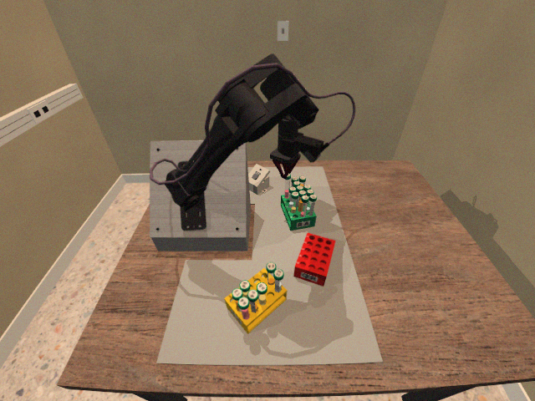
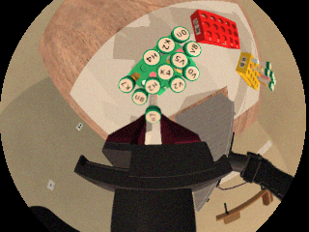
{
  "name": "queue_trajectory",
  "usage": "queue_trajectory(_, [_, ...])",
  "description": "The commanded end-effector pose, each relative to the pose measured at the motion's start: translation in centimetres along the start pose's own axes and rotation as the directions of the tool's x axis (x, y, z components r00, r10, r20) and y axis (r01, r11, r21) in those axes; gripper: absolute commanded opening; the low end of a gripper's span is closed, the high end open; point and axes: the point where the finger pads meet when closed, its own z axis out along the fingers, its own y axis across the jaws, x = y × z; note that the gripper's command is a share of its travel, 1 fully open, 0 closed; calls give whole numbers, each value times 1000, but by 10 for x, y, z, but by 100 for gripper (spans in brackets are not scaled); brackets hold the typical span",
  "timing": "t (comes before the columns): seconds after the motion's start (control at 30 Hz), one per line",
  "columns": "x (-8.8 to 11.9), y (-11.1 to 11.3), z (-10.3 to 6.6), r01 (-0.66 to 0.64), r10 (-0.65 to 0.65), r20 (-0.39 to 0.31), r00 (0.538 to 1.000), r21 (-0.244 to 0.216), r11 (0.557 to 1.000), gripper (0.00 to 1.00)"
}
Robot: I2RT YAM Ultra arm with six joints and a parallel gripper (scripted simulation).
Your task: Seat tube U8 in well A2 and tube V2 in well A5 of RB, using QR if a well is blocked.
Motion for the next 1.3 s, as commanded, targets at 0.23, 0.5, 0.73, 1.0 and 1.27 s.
queue_trajectory(0.23, [-7,6,-28,-20,20,14,1000,-38,999,0])
queue_trajectory(0.5, [-1,6,-31,-10,10,11,1000,-25,1000,0])
queue_trajectory(0.73, [-5,6,-43,-19,20,12,1000,-39,999,0])
queue_trajectory(1.0, [-6,6,-49,-19,20,13,1000,-39,999,0])
queue_trajectory(1.27, [-5,5,-57,-19,19,12,1000,-39,999,0])
